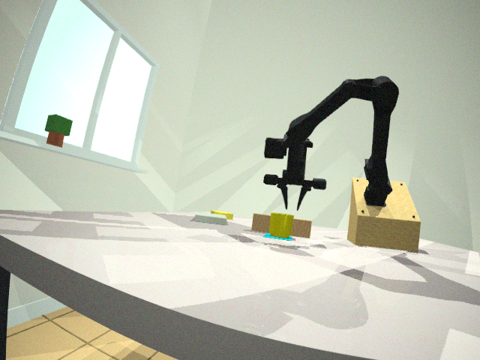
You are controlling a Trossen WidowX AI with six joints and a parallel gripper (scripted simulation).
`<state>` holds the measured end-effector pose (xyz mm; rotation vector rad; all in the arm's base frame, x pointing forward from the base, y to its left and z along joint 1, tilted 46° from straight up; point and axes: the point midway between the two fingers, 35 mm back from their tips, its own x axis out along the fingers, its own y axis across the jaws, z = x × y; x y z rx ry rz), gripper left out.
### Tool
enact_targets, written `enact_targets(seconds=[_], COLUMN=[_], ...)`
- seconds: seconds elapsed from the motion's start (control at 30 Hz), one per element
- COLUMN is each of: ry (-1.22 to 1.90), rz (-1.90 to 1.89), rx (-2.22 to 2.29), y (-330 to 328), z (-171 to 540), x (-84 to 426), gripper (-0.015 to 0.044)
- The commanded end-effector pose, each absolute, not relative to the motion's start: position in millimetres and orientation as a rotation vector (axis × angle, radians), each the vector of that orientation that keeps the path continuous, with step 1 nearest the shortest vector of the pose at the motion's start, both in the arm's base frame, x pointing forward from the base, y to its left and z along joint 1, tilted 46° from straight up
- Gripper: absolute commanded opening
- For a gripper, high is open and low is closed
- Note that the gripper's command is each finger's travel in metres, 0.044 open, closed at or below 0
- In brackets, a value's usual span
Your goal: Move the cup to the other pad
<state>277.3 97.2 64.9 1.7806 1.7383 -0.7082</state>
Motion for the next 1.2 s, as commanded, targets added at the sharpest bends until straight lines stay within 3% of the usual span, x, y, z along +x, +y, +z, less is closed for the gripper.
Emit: enact_targets(seconds=[0.0, 0.37, 1.17], ry=[1.738, 1.737, 1.735], rz=[-0.699, -0.708, -0.703], rx=[1.784, 1.781, 1.789], y=[93.7, 93.2, 52.5], z=[68.3, 68.1, 106.4], x=[277.2, 277.5, 277.1], gripper=[0.0146, 0.0435, 0.044])
